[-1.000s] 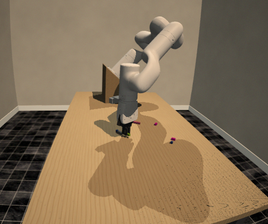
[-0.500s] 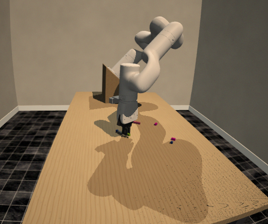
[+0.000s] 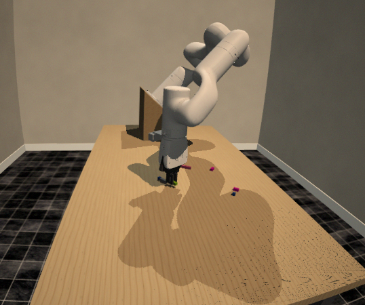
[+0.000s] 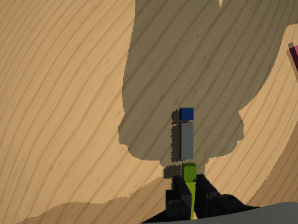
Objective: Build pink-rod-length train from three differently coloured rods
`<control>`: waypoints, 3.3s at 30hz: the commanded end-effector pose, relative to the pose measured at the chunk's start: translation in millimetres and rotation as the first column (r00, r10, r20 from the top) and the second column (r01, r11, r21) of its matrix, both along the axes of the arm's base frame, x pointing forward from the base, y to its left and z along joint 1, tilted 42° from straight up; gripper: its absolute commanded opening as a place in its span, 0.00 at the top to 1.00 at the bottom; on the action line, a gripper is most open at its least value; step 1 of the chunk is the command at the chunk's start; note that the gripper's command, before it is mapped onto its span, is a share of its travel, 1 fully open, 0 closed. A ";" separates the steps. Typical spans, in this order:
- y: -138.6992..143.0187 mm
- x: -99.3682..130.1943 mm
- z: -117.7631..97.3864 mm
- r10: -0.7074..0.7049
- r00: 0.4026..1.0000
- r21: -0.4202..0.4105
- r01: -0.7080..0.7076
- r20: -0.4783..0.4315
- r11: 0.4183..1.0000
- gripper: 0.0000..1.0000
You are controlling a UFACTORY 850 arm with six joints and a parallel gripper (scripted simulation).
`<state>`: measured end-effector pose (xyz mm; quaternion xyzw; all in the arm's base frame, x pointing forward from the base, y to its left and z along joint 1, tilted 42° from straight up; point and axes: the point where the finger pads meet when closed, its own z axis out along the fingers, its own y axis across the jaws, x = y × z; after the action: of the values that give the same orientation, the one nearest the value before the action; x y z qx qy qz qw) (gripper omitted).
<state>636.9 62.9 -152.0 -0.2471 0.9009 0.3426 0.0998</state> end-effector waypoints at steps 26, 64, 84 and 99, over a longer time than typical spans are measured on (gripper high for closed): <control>3.2 1.1 -3.7 -0.001 1.000 0.000 0.001 0.002 1.000 0.96; 7.1 1.1 -8.0 -0.001 1.000 0.000 0.001 0.002 1.000 0.96; 7.1 1.1 -8.0 -0.001 1.000 0.000 0.001 0.002 1.000 0.84; 7.1 1.1 -8.0 -0.001 1.000 0.000 0.001 0.002 1.000 0.76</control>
<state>637.0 70.7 -160.8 -0.2471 0.9009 0.3426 0.0998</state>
